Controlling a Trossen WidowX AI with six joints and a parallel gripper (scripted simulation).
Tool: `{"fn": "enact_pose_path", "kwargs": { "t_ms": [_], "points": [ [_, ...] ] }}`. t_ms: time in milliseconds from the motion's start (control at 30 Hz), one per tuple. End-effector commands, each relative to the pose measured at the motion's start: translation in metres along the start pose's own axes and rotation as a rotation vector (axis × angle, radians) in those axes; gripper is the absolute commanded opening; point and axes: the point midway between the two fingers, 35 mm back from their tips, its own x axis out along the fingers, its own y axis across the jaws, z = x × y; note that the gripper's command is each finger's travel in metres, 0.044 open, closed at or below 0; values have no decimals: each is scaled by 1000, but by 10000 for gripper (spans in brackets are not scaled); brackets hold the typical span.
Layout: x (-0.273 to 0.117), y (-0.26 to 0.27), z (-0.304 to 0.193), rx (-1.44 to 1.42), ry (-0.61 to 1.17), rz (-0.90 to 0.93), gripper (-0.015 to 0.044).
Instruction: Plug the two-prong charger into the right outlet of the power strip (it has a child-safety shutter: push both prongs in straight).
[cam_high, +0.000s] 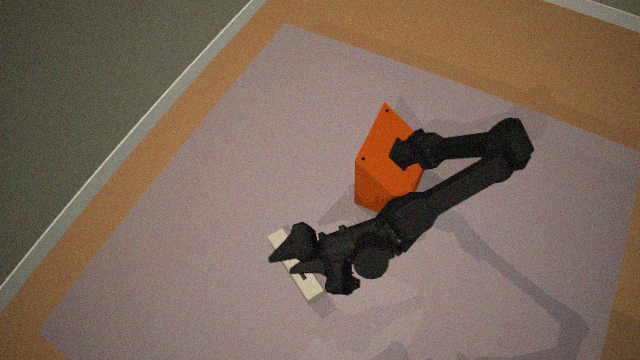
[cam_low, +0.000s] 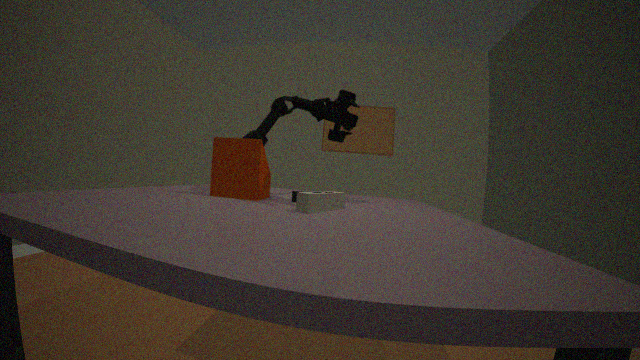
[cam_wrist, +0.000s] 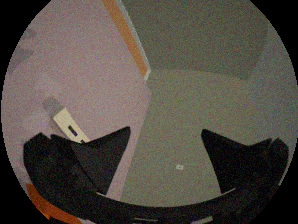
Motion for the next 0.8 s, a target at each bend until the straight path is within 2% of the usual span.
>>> {"fn": "enact_pose_path", "kwargs": {
  "t_ms": [0,367,767],
  "points": [
    [7,37,-12,13,21,152,440],
    [-4,136,-44,99,105,588,440],
    [-52,221,-75,282,267,1033,440]
  ]
}}
